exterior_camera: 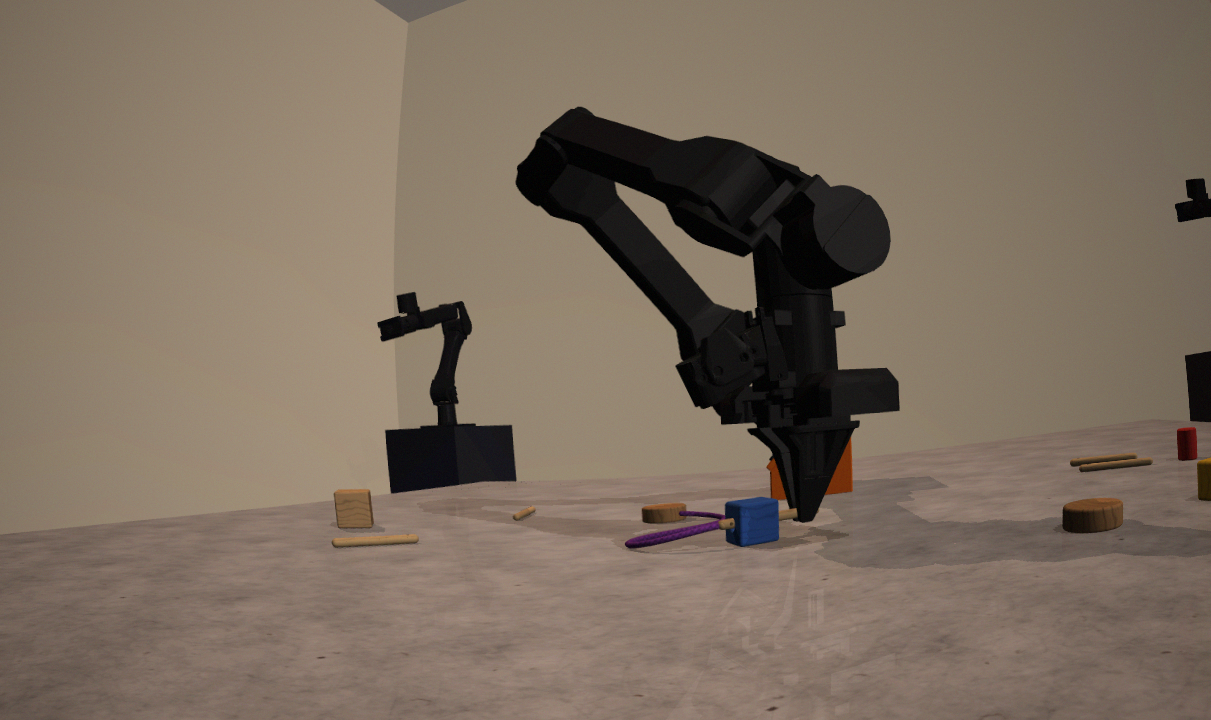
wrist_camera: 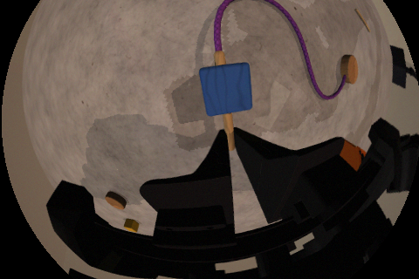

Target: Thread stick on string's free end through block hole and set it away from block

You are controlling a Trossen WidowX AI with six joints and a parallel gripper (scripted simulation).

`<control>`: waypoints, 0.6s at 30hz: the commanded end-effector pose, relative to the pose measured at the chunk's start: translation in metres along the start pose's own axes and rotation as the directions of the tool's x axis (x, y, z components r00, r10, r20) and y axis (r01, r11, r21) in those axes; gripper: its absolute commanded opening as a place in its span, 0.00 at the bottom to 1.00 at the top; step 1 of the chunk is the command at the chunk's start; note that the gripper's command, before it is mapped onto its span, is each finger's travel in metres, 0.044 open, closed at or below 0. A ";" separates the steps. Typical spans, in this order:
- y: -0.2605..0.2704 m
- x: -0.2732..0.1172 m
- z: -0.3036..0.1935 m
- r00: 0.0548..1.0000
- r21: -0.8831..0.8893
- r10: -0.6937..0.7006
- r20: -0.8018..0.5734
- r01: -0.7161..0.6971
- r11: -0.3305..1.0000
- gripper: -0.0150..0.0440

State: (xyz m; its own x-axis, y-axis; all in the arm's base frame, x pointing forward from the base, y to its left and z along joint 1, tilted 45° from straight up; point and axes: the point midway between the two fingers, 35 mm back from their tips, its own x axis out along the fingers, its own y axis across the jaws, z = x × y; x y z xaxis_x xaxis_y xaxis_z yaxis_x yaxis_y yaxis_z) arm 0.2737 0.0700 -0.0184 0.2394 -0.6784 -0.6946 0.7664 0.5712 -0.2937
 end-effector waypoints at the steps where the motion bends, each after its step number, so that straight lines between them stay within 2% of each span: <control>1: 0.000 0.000 -0.006 1.000 0.002 0.000 -0.003 0.000 1.000 0.25; 18: 0.000 0.000 -0.027 1.000 0.001 -0.005 -0.004 0.005 1.000 0.25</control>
State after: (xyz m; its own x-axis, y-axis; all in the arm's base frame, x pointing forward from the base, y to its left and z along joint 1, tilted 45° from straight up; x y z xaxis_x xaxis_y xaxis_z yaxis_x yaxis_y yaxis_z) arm 0.2604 0.0802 -0.0333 0.2345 -0.6809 -0.6939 0.7672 0.5680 -0.2980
